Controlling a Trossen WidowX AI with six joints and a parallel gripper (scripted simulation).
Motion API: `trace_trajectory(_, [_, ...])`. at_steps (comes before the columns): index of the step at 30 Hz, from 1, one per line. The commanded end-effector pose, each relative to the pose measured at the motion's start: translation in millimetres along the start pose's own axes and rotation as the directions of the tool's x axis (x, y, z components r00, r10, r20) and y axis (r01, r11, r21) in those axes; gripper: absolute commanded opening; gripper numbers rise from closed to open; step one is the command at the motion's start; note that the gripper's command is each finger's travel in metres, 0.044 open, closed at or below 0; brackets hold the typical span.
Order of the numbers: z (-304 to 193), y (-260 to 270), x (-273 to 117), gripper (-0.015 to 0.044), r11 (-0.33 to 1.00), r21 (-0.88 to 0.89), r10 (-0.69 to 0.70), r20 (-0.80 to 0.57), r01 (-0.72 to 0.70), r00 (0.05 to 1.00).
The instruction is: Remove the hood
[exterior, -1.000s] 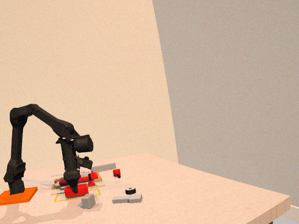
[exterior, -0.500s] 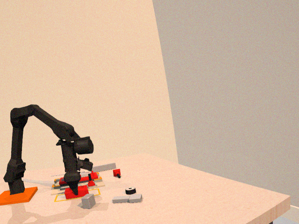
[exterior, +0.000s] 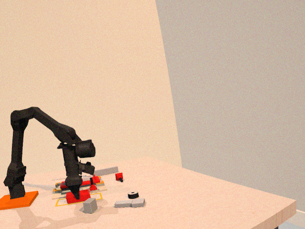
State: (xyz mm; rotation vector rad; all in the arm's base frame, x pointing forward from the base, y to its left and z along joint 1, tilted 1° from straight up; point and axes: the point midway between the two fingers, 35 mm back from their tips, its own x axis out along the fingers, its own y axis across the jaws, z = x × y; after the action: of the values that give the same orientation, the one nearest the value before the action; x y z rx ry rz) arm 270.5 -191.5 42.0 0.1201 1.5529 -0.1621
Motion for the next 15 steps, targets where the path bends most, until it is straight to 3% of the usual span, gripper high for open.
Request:
trace_trajectory(1, [0,0,0,0.042,1.0,0.0,0.0,0.0,0.0,1.0])
trace_trajectory(2, [0,0,-3,0.044,1.0,0.0,0.0,0.0,0.0,1.0])
trace_trajectory(10, [0,1,-70,0.044,1.0,0.0,-0.007,0.001,0.007,1.0])
trace_trajectory(15, [0,1,-72,0.044,1.0,0.0,-0.008,0.001,0.008,1.0])
